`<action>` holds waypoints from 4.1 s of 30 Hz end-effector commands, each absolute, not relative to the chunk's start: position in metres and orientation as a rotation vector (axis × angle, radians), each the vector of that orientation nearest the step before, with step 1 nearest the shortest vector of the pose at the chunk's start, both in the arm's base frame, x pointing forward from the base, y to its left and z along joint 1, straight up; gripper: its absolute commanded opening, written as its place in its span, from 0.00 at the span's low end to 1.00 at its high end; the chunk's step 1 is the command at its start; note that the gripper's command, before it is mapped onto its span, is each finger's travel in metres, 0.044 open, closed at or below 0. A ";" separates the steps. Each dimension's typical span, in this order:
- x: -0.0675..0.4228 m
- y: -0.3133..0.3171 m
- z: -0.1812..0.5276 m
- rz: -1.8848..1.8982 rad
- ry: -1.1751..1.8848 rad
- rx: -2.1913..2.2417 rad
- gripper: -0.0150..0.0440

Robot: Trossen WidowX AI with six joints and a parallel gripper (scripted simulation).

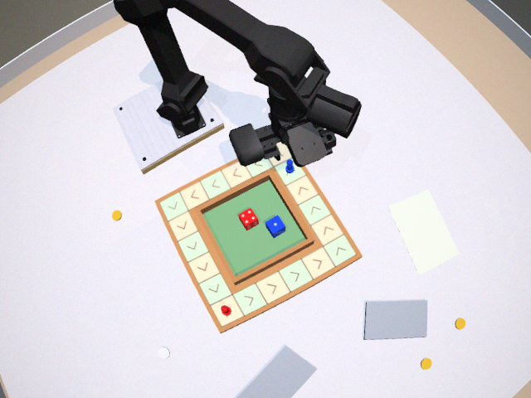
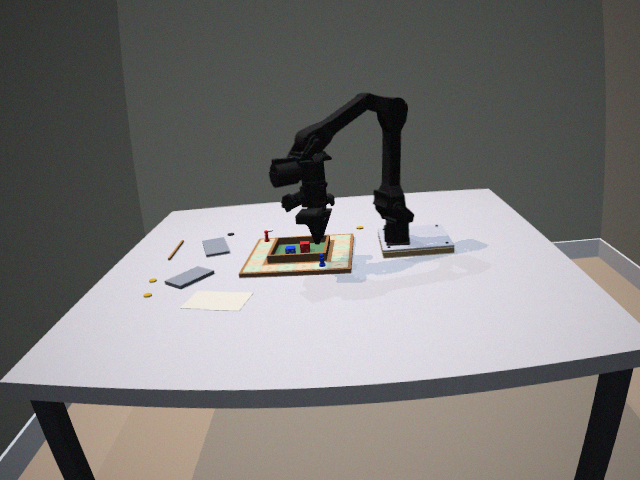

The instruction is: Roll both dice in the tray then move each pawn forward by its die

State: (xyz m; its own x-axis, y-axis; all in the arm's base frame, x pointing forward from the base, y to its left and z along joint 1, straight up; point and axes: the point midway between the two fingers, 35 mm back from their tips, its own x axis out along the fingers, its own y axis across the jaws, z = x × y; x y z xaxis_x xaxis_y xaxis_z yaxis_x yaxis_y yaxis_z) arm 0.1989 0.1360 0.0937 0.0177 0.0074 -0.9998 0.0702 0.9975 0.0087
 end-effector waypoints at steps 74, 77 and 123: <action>0.198 0.139 0.157 -0.051 1.549 0.067 0.25; 0.197 0.138 0.164 -0.051 1.549 0.067 0.25; 0.154 0.135 0.049 -0.051 1.552 0.067 0.25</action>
